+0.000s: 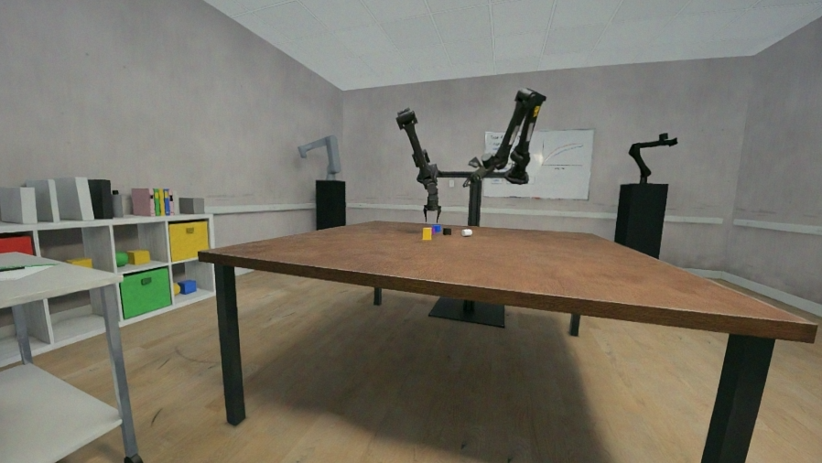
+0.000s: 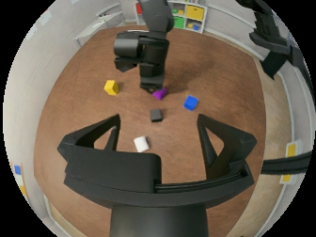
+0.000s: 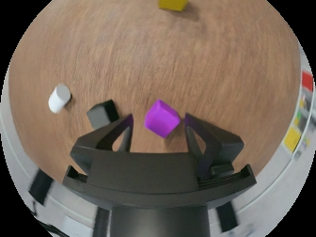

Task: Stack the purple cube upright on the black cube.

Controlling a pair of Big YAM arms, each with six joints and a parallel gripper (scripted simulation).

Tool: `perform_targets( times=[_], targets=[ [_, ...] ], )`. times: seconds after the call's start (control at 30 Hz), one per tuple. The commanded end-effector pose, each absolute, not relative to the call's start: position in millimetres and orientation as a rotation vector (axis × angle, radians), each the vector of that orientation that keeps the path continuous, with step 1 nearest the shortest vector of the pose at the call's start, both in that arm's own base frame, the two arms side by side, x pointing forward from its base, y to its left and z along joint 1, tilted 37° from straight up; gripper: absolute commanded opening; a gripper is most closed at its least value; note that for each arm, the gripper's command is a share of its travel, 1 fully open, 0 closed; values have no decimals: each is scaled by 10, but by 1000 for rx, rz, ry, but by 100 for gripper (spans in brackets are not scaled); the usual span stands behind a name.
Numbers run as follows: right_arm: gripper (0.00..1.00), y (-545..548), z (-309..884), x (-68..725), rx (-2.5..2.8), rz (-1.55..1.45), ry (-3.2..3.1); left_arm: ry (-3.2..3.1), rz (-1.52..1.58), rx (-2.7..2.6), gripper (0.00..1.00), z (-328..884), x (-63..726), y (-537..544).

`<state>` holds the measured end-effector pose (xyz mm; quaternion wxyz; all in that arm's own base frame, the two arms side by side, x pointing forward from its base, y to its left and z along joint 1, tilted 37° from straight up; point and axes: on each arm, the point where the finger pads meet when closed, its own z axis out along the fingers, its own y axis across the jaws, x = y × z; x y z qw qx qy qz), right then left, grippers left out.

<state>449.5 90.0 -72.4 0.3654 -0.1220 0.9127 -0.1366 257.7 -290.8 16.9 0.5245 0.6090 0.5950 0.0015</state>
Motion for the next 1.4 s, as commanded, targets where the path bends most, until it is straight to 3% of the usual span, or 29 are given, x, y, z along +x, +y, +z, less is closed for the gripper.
perform_targets(
  times=[0.0, 0.47, 0.7, 1.37],
  targets=[
    [64, 1020, -612, 4528, -26, -239, 2357, 1442, -51, 1357, 100, 95, 2420, -2978],
    [64, 1154, -587, 4545, 471, 5, 2354, 1446, -71, 1182, 100, 57, 2112, -2985],
    [64, 667, -1037, 4341, 509, -121, 2468, 1434, -45, 1175, 100, 82, 2164, -3002],
    [64, 637, -1150, 4456, 495, -108, 2446, 1434, -45, 1175, 100, 82, 2164, -3002]
  ],
)
